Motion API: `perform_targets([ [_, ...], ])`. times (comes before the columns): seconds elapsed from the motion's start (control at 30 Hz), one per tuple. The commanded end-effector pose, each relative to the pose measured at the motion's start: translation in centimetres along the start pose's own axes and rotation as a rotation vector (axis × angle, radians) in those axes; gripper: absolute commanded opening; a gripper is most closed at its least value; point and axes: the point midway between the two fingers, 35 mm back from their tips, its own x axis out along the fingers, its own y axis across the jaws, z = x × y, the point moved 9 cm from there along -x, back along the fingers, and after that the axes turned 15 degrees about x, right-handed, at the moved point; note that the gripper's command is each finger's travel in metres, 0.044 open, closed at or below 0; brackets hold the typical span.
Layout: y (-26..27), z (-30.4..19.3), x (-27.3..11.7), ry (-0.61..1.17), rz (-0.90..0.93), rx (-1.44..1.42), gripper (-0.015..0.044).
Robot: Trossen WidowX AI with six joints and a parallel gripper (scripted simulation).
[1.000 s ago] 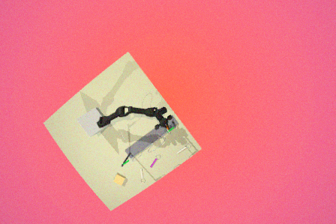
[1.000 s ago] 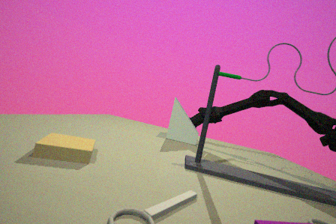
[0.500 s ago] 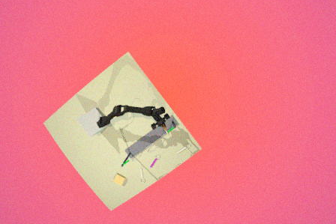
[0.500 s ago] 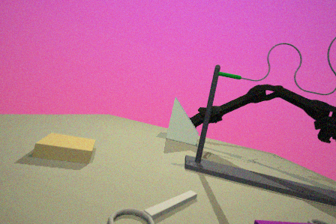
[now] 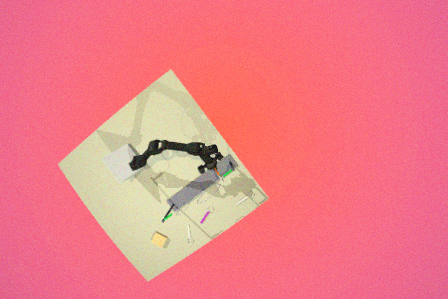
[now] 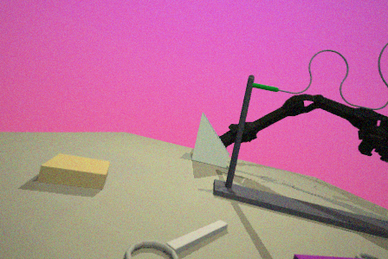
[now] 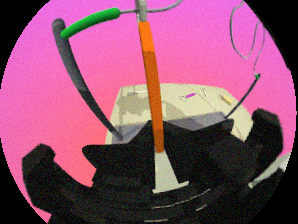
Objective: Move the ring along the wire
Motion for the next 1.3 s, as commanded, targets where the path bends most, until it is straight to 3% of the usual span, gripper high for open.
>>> perform_targets([
  [0.0, -0.7, 0.2, 0.0, -0.004, -0.023, -0.038, -0.015],
  [1.27, -7.5, 4.9, -1.5, -0.118, -0.408, -0.741, -0.015],
])
